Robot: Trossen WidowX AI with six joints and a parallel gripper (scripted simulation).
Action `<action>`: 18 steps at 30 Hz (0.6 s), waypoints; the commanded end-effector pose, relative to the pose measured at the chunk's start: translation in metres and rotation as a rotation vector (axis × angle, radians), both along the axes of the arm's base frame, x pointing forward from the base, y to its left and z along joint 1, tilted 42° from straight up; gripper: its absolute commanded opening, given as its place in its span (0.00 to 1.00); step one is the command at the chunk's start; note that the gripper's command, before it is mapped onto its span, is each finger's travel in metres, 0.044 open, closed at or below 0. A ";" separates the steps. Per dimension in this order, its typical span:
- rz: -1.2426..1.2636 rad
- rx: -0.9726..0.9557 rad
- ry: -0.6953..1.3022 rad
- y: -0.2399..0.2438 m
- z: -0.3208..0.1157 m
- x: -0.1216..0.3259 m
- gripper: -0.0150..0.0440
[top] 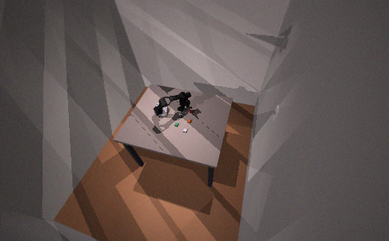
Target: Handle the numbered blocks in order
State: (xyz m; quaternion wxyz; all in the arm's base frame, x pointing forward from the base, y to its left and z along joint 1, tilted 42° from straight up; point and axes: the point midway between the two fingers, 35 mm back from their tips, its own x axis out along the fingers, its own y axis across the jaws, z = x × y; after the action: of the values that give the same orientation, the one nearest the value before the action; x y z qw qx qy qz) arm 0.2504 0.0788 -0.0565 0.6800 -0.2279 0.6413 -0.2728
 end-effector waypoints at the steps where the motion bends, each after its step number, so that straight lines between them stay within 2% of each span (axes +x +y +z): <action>1: -0.001 -0.001 0.005 -0.006 -0.006 -0.001 0.46; 14: -0.001 -0.001 0.005 -0.009 -0.009 -0.001 0.46; 18: -0.001 -0.001 0.005 -0.009 -0.009 -0.001 0.64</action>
State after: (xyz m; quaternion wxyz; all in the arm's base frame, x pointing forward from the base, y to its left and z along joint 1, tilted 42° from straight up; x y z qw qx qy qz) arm 0.2492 0.0710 -0.0650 0.6776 -0.2266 0.6440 -0.2733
